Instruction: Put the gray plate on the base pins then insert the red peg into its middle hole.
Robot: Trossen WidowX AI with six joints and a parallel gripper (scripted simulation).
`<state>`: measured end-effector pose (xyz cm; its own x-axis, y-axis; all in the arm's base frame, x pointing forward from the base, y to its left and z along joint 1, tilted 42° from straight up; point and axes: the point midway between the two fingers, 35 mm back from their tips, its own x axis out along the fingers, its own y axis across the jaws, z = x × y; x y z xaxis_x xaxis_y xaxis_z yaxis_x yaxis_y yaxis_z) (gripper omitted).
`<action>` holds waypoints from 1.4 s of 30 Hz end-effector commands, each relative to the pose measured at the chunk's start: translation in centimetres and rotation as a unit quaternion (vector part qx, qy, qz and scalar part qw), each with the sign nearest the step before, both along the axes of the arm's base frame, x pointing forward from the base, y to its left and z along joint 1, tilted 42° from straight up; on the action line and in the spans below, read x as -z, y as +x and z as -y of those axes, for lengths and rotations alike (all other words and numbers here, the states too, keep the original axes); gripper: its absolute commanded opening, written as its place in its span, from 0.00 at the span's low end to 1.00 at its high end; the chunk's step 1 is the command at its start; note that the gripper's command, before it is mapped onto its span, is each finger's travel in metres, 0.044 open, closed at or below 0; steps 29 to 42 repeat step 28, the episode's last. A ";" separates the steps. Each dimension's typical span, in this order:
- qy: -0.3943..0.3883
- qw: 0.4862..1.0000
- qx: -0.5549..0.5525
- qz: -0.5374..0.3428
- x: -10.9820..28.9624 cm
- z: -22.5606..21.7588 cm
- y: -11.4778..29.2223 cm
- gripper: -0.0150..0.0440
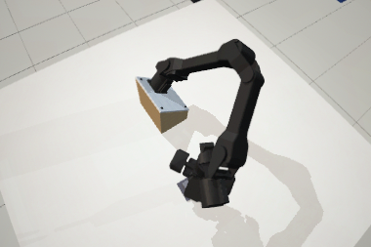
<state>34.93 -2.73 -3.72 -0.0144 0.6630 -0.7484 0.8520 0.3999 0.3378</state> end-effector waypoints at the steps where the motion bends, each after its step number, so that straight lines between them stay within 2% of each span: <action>1: 0.000 1.000 0.000 0.000 0.0 0.0 0.0 0.51; 42: 0.001 1.000 0.005 -0.004 -1.4 0.9 -0.2 0.51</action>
